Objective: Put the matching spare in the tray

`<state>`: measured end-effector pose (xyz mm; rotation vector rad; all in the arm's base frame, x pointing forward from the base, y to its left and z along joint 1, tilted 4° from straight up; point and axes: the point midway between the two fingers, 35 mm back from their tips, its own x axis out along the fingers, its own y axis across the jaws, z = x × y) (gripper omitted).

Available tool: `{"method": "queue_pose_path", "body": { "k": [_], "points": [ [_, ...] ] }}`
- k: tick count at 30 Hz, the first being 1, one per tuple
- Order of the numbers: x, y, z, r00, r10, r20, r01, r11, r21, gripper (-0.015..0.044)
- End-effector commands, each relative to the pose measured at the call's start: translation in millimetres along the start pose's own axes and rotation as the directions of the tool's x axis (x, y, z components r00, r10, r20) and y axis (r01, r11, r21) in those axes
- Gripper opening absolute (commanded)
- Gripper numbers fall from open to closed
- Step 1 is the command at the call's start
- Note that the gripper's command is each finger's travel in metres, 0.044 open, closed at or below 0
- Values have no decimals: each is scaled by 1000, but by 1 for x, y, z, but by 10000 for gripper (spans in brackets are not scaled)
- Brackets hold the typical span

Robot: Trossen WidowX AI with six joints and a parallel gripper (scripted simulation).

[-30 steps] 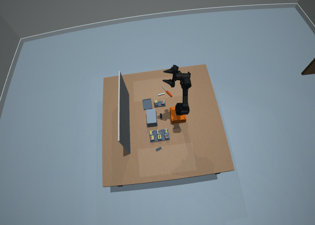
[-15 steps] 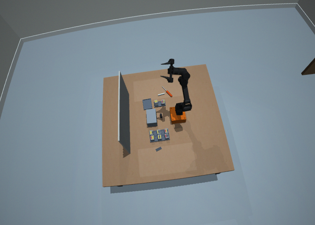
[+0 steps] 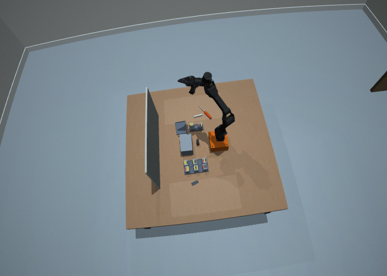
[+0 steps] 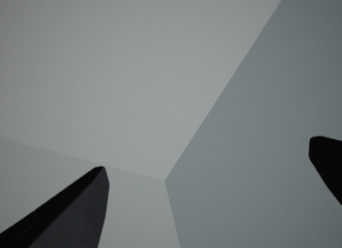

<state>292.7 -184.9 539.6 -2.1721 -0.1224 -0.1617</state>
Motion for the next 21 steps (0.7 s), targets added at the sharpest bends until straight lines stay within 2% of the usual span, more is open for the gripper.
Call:
{"method": "queue_pose_path", "body": {
  "k": [1,5,10,16,21],
  "points": [
    [36,38,21,994,93,59,-108,925,364,440],
    [69,76,59,966,198,164,-257,719,646,440],
    [101,117,127,885,322,338,-444,356,823,440],
    [115,161,216,692,486,534,-541,-141,829,440],
    [105,191,294,437,616,655,-445,-484,753,440]
  ]
}}
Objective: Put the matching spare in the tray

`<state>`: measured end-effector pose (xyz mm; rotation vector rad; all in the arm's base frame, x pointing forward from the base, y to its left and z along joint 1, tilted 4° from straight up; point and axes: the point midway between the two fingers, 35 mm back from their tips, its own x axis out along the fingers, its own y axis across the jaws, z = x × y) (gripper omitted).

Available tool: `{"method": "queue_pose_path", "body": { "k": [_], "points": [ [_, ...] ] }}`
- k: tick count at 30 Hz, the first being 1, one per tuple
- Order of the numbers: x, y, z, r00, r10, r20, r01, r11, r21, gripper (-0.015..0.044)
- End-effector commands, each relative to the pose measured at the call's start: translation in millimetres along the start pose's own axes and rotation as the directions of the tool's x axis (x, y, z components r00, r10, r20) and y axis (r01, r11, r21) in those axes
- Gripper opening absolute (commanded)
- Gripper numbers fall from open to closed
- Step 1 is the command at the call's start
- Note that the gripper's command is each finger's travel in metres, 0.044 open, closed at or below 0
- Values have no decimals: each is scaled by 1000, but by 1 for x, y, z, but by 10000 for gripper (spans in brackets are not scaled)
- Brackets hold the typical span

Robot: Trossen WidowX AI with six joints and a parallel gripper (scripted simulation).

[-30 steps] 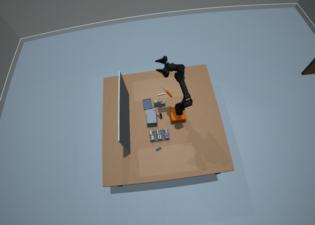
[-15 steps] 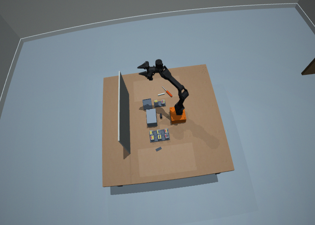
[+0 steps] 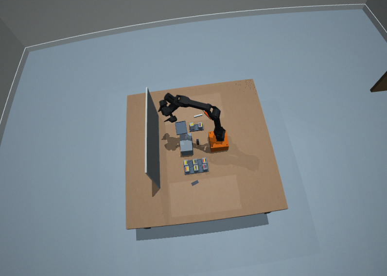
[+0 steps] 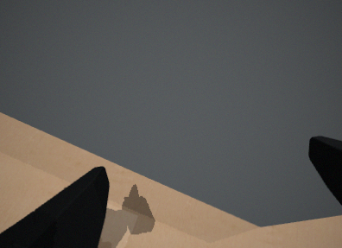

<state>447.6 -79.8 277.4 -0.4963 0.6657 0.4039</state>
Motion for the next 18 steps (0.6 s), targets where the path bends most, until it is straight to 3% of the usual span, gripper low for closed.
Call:
{"method": "queue_pose_path", "body": {
  "k": [1,5,9,11,18],
  "points": [
    [41,52,-17,966,153,-208,-98,962,254,440],
    [68,110,-38,856,277,-436,-60,892,448,440],
    [77,161,-60,686,335,-646,88,843,531,440],
    [77,170,-65,647,338,-684,125,837,532,440],
    [77,170,-65,646,338,-685,126,837,532,440]
  ]
}}
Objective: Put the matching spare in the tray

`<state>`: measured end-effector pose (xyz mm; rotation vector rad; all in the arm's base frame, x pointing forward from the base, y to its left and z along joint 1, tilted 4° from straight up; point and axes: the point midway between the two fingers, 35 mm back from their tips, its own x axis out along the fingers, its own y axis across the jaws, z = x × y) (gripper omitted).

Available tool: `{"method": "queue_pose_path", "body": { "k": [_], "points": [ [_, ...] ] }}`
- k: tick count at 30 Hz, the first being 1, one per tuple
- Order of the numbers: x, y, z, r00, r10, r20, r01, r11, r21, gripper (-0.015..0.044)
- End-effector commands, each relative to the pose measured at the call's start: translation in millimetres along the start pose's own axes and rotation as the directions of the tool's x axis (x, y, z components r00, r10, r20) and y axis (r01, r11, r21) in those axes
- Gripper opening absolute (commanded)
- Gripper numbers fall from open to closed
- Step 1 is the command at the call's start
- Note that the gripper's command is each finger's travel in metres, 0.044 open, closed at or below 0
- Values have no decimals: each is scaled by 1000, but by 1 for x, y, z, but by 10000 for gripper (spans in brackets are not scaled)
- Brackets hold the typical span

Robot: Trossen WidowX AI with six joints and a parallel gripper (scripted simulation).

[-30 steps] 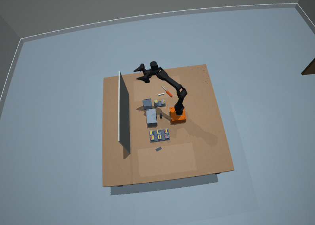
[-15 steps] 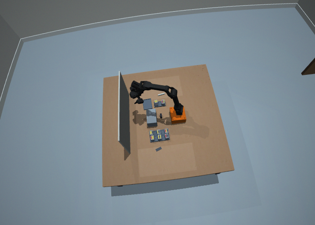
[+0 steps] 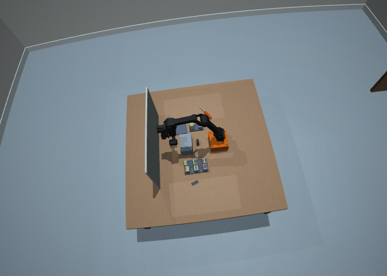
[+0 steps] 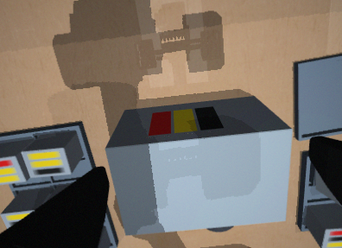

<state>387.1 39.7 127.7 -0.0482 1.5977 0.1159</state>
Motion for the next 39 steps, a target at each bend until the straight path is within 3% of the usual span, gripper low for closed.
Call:
{"method": "queue_pose_path", "body": {
  "k": [1,17,22,26,31,36,39],
  "points": [
    [-3,-3,-1,1000,-20,-8,20,999,30,440],
    [-3,0,-2,1000,-20,-8,20,1000,16,440],
    [4,66,-41,1000,-11,-6,9,942,-335,440],
    [14,113,-87,1000,-3,-9,-3,781,-624,440],
    [33,153,-154,1000,-2,-17,-14,447,-894,440],
    [57,168,-221,1000,-2,-27,-27,49,-998,440],
    [60,168,-229,1000,-3,-28,-28,-6,-1000,440]
  ]
}}
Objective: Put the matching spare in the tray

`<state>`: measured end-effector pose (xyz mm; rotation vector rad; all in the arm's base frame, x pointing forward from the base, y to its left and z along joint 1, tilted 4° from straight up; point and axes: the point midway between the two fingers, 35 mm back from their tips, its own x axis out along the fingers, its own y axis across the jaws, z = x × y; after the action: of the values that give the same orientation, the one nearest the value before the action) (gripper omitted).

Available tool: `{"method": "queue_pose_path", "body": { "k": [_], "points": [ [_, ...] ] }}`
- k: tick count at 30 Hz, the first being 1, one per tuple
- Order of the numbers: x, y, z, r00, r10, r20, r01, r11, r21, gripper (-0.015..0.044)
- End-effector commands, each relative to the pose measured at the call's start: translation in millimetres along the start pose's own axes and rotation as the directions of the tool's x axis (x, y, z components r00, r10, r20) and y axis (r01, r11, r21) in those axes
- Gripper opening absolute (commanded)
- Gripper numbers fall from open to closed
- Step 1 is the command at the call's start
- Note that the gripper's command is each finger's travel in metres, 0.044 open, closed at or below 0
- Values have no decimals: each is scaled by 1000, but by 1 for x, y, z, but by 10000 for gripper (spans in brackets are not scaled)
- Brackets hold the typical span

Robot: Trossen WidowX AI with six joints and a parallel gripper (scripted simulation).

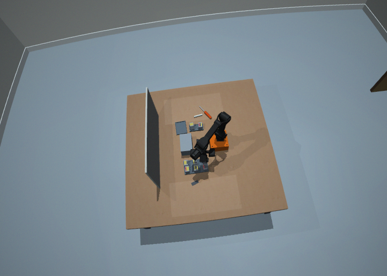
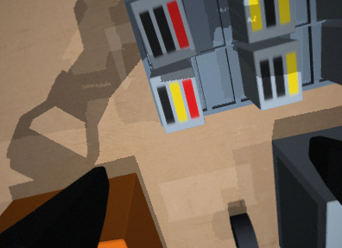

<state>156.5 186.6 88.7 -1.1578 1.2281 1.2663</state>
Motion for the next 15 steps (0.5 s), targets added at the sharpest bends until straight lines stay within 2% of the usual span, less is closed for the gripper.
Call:
{"method": "queue_pose_path", "body": {
  "k": [1,6,11,15],
  "points": [
    [8,16,-2,1000,1,4,-1,994,-111,440],
    [8,16,-2,1000,1,4,-1,994,-111,440],
    [40,9,-2,1000,1,4,0,994,-111,309],
    [49,8,-3,1000,0,4,0,994,-111,300]
  ]
}}
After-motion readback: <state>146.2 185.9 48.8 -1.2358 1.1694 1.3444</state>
